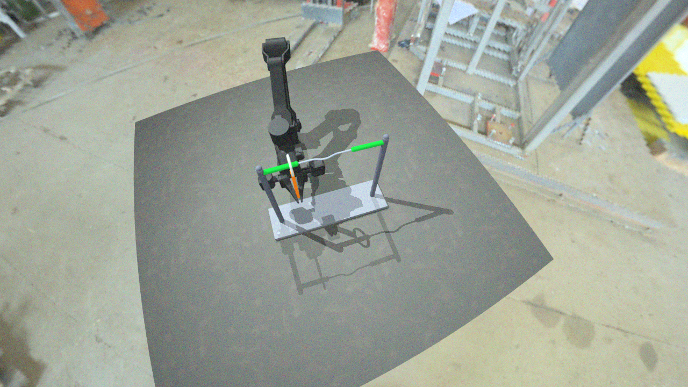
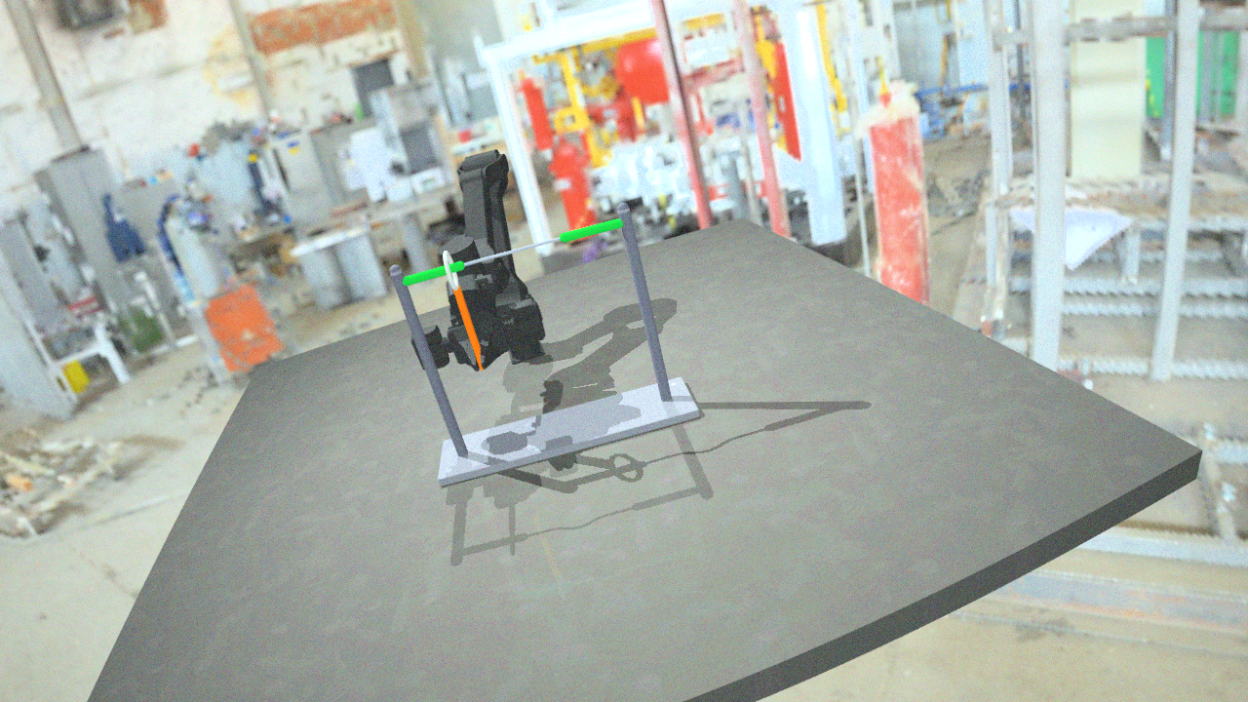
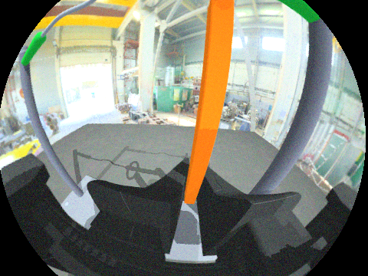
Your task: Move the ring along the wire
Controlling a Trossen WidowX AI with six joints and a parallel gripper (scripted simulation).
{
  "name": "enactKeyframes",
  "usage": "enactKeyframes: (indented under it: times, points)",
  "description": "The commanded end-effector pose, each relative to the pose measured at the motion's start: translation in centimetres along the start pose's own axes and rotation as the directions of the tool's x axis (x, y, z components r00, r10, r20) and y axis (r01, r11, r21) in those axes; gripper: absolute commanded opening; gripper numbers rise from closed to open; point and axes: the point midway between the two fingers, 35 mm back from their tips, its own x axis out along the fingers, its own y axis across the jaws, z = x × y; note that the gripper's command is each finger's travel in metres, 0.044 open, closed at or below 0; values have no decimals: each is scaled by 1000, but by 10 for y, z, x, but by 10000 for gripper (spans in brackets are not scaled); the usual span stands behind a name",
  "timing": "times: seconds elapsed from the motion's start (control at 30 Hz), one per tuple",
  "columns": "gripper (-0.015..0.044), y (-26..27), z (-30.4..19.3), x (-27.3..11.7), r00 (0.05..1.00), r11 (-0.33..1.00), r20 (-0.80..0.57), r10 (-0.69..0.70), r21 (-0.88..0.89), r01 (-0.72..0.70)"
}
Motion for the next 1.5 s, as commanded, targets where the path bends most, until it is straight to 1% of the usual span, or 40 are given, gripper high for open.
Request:
enactKeyframes:
  times: [0.0,0.43,1.47]
  points:
    - [-150,-1,3,0,1000,1000,7,-6,-4,6]
    - [-150,-1,3,0,1000,1000,7,-6,-4,6]
    - [-150,31,4,1,1000,1000,-5,-11,4,11]
